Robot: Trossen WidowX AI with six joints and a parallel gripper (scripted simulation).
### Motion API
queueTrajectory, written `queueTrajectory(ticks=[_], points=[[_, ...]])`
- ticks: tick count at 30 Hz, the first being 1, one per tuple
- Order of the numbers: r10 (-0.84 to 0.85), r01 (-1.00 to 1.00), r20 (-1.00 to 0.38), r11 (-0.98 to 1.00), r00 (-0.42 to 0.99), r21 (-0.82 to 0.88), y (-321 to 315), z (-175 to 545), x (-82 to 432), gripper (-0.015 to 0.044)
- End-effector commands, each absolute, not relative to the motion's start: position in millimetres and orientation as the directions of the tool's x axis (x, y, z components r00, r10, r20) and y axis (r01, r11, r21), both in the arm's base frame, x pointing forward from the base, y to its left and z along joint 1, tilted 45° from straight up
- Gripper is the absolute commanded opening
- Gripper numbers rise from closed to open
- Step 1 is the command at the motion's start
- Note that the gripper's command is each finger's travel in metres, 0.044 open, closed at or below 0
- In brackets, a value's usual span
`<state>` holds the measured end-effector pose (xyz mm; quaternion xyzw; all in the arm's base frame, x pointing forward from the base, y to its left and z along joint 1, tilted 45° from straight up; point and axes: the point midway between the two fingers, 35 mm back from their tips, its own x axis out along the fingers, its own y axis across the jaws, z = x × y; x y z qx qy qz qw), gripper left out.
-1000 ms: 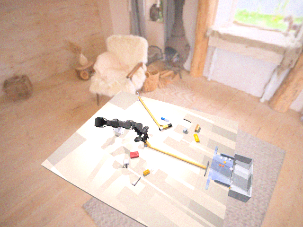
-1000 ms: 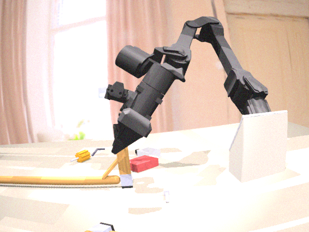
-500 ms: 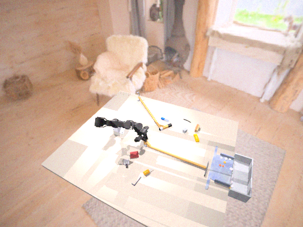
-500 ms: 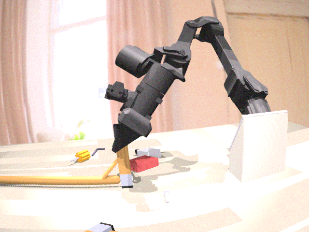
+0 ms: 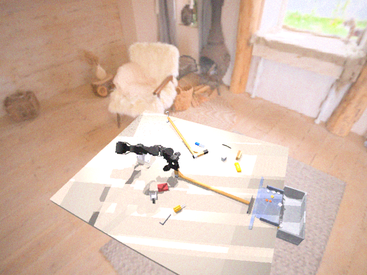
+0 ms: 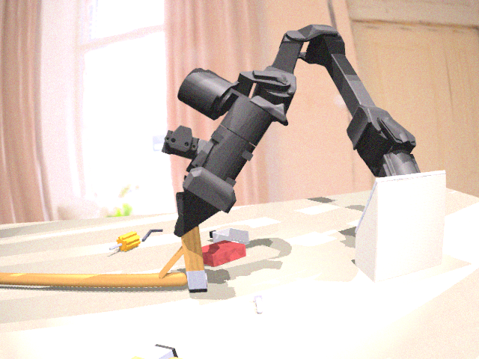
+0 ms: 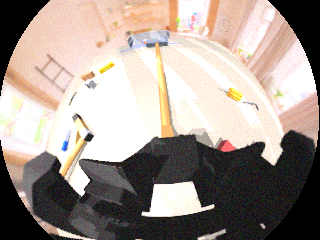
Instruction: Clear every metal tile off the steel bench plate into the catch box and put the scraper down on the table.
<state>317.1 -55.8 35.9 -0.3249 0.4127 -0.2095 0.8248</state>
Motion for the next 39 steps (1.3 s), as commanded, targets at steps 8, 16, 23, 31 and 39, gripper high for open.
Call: queueTrajectory(ticks=[8, 16, 23, 31, 39], points=[[-0.603, 0.067, -0.553, 0.708, 0.575, -0.703, -42, 25, 318, 0.0000], [-0.602, 0.065, -0.556, 0.710, 0.574, -0.702, -34, 18, 318, 0.0000], [-0.601, 0.063, -0.557, 0.710, 0.573, -0.701, -27, 11, 317, 0.0000], [-0.600, 0.061, -0.558, 0.711, 0.573, -0.701, -20, 4, 316, 0.0000], [-0.599, 0.059, -0.558, 0.710, 0.574, -0.701, -12, -4, 315, 0.0000]])
